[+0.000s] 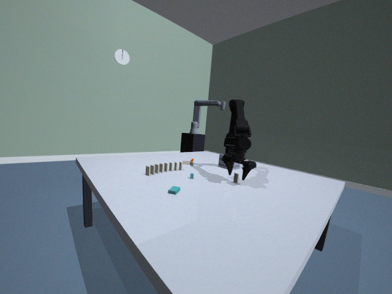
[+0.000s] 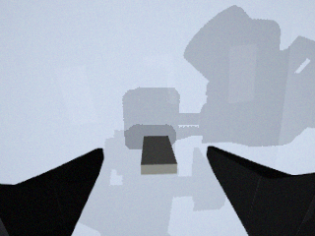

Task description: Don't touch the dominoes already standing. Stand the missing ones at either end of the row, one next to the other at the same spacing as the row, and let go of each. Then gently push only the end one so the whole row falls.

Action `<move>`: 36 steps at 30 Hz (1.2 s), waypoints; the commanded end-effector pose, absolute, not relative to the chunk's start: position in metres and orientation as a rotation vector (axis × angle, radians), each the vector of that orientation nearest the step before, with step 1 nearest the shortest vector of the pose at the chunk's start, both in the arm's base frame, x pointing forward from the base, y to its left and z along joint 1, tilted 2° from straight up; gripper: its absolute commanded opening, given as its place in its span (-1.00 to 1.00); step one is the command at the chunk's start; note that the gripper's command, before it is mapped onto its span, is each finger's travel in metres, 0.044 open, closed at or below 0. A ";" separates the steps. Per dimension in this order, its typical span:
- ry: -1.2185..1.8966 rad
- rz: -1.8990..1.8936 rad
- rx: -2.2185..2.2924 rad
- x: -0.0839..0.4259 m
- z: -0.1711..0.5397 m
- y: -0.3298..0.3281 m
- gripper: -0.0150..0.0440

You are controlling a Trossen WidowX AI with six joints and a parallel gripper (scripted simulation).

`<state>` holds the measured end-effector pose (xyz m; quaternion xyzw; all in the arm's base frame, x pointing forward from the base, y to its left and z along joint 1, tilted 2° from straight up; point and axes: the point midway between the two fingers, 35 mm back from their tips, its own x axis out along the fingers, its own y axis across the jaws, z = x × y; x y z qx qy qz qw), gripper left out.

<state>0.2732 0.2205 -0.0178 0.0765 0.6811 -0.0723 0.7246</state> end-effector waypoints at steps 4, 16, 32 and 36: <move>1.509 -0.162 0.167 0.272 -0.022 0.220 0.56; 1.509 -0.162 0.167 0.272 -0.022 0.220 -0.13; 1.507 -0.162 0.167 0.267 0.105 0.222 -0.13; 1.507 -0.162 0.167 0.265 0.114 0.220 -0.13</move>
